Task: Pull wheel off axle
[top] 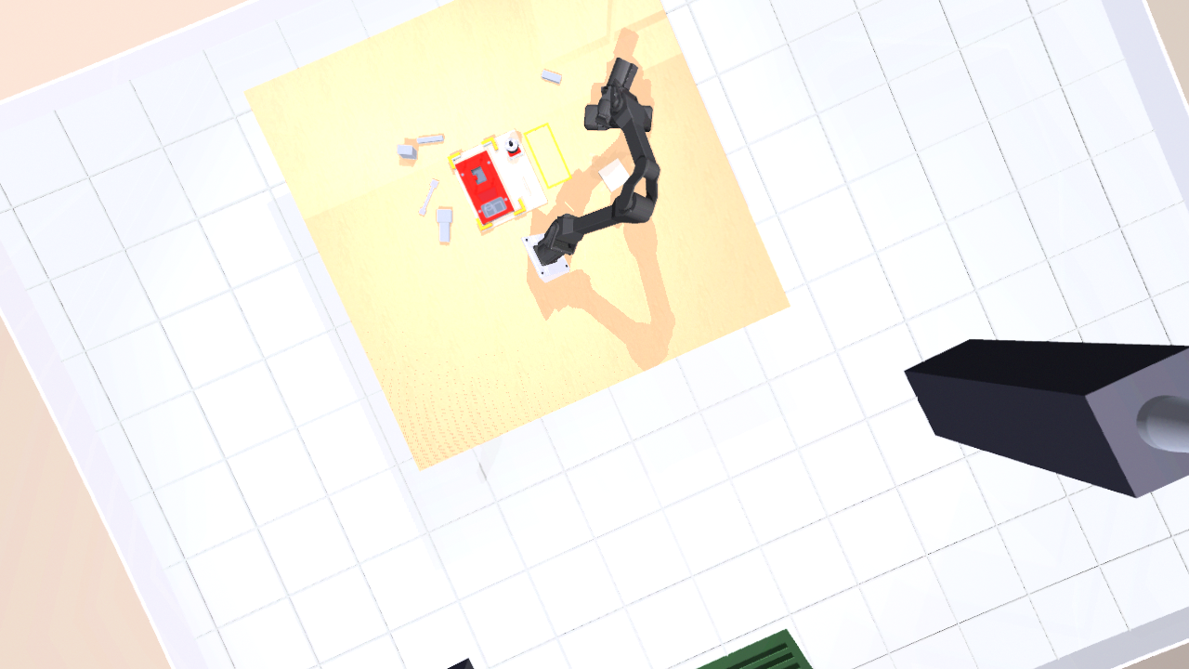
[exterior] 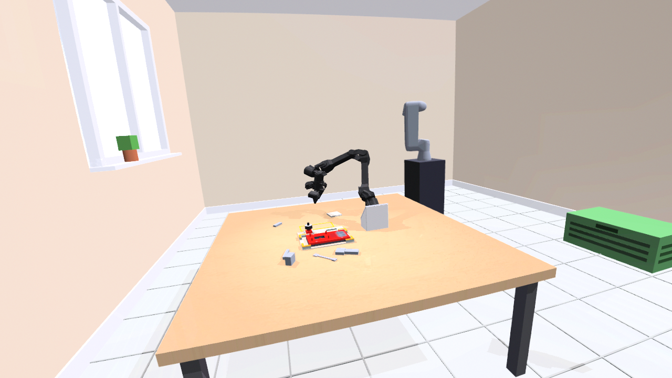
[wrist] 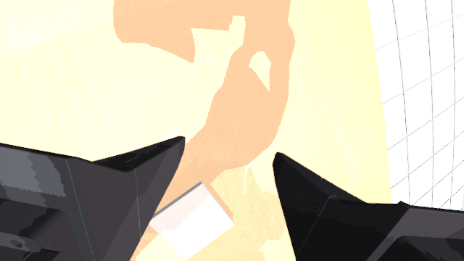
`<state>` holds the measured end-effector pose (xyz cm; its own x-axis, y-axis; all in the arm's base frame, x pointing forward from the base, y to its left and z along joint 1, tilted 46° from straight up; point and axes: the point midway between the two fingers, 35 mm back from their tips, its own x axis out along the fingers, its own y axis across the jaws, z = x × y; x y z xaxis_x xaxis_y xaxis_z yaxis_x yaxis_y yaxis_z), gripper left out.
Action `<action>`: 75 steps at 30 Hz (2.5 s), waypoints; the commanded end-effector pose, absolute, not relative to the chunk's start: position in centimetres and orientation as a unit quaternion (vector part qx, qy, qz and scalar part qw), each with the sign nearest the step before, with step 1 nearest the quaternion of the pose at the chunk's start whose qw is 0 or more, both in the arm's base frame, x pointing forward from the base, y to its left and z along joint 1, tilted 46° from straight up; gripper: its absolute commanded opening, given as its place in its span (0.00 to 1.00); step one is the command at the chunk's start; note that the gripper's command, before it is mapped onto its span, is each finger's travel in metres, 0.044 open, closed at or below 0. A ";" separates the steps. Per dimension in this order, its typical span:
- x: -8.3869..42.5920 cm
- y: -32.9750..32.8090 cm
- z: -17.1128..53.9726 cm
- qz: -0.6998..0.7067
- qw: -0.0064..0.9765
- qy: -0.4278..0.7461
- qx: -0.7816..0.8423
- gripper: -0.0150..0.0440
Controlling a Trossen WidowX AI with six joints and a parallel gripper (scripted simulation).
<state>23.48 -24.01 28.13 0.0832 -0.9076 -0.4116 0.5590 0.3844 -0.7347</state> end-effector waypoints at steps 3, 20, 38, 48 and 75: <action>29.7 -19.8 22.9 -0.521 0.753 0.399 -0.049 0.76; 35.2 -9.6 14.0 -0.565 0.729 0.356 0.152 0.76; 35.9 -1.5 8.1 -0.662 0.647 0.249 0.284 0.76; 35.5 -1.0 7.6 -0.662 0.647 0.249 0.284 0.76; 35.6 -5.9 2.5 -0.664 0.645 0.249 0.285 0.63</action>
<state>35.60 -5.94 2.45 -0.0036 -0.7141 -0.7001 0.9984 -0.0422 0.0379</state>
